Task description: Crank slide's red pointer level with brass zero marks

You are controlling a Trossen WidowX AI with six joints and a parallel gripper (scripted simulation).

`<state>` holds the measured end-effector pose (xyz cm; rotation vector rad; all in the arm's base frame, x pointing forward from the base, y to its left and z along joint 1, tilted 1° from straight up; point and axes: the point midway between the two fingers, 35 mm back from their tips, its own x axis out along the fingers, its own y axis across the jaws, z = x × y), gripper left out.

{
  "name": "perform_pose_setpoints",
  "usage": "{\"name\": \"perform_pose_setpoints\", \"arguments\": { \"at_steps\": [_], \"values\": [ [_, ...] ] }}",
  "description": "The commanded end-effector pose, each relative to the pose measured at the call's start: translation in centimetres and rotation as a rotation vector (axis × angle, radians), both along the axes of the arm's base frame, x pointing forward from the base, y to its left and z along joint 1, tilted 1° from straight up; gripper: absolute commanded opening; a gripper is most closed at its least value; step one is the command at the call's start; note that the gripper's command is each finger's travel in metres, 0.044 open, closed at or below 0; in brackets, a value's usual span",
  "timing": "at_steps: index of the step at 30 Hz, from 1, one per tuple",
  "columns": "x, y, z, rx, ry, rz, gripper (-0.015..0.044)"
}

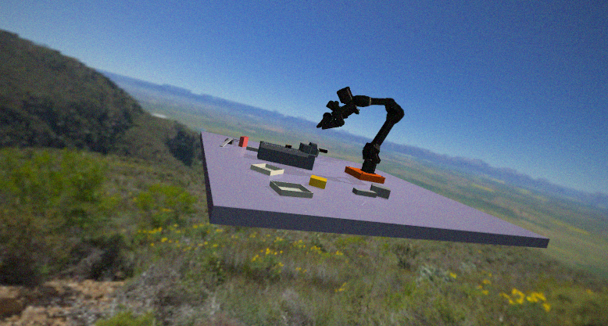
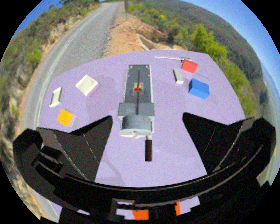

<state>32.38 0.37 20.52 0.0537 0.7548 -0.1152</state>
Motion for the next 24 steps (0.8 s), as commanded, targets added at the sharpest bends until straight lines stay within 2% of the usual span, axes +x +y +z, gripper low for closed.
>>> {"name": "perform_pose_setpoints", "arguments": {
  "at_steps": [1,16,20,24],
  "values": [
    [1.7,-0.1,0.3,-0.004,0.004,0.028,0.0440],
    [10.1,-1.2,0.2,-0.024,0.012,0.155,0.0440],
    [10.5,-1.2,-0.3,-0.025,0.013,0.162,0.0440],
    [10.7,-1.2,-2.9,-0.026,0.014,0.164,0.0440]
  ]
}}
